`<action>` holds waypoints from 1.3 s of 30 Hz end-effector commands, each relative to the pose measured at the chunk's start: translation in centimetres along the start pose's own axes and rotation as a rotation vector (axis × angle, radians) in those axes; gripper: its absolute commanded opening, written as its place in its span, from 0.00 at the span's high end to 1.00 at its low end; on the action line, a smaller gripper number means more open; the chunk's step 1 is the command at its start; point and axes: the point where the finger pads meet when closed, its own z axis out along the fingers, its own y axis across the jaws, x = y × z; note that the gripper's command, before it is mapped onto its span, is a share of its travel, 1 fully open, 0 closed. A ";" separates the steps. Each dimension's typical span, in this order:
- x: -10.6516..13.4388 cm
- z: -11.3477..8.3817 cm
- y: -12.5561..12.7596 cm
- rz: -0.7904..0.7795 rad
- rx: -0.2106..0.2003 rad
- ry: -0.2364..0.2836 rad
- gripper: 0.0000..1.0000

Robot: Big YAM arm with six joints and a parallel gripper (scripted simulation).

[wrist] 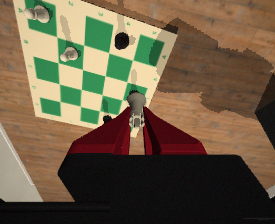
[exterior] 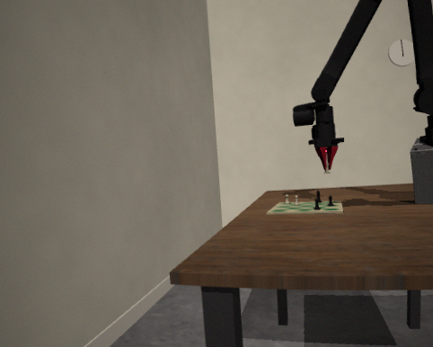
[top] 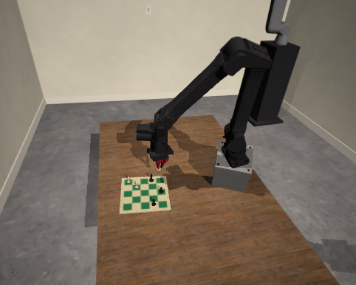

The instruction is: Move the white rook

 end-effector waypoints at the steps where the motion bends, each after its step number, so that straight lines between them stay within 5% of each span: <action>1: -1.0 0.2 -0.8 -0.214 0.016 0.012 1.00; 23: -3.6 0.1 -1.7 -1.273 0.000 0.010 1.00; 39: -3.7 0.3 -1.6 -1.279 -0.004 -0.002 1.00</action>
